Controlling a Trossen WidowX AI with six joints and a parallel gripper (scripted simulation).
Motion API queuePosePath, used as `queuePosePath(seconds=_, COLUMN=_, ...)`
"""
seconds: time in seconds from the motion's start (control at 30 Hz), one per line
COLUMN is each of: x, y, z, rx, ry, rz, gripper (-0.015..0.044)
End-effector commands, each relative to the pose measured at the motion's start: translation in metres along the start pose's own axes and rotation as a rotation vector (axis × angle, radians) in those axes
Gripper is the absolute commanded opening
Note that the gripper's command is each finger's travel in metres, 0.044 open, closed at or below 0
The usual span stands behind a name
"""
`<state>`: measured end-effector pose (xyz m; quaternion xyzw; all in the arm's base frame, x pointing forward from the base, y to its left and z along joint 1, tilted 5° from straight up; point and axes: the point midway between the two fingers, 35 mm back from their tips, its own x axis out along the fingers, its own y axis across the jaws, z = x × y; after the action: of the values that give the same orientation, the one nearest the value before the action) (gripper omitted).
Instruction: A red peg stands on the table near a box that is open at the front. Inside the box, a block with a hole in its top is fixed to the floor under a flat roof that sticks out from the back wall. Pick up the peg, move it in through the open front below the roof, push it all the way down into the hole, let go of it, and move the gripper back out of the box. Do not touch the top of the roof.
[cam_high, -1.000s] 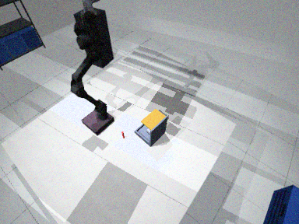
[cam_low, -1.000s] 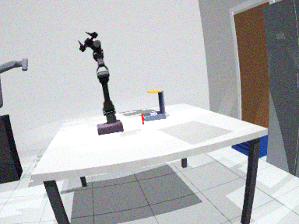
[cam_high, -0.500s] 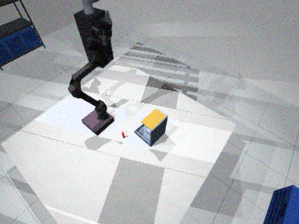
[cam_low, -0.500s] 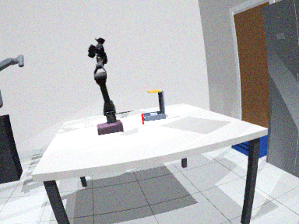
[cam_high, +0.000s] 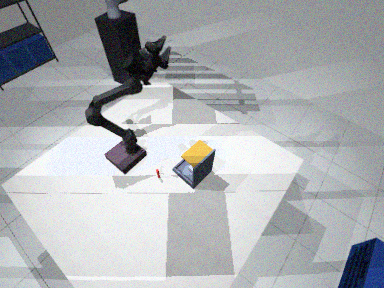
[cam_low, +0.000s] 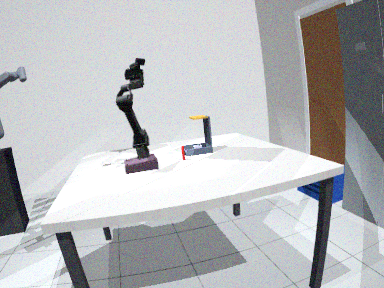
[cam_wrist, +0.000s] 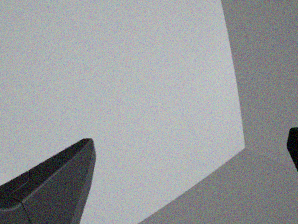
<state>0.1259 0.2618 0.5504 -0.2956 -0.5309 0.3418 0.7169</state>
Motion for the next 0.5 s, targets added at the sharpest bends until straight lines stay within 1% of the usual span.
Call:
queuePosePath(seconds=0.0, x=-0.014, y=0.018, z=-0.04, rx=-0.131, ry=0.154, rz=0.052, gripper=0.044)
queuePosePath(seconds=0.23, x=-0.046, y=0.043, z=-0.1, rx=-0.324, ry=0.377, rz=0.162, gripper=0.044)
queuePosePath(seconds=0.47, x=-0.09, y=0.064, z=-0.153, rx=-0.505, ry=0.586, rz=0.307, gripper=0.044)
